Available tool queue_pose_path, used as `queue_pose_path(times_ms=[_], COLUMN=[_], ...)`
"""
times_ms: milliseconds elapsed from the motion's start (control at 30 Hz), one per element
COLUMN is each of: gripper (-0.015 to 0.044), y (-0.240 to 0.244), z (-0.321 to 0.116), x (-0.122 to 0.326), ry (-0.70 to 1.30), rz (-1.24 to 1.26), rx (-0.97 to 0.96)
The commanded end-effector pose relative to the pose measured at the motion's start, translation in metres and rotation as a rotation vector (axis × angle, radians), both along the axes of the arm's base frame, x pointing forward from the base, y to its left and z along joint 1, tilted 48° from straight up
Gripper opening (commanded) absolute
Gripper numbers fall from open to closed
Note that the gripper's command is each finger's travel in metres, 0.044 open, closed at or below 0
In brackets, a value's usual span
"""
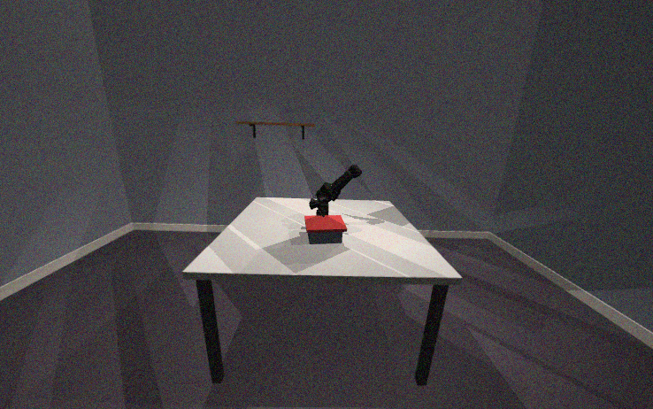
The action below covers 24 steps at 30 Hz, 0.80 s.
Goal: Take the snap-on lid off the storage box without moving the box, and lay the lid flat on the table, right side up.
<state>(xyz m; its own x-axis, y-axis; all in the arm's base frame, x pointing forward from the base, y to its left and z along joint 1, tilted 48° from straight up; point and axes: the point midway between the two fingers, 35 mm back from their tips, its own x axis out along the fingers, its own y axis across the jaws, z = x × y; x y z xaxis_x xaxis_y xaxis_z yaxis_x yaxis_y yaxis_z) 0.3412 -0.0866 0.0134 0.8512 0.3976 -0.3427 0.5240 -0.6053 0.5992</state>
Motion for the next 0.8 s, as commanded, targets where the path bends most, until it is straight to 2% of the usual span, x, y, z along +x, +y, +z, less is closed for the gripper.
queue_pose_path(times_ms=[0, 767], gripper=[0.0, 0.0], y=[0.0001, -0.0001], z=[0.0001, 0.0004], x=[0.0013, 0.0032], ry=[0.002, 0.002], rz=[-0.001, -0.001], rx=[0.002, 0.002])
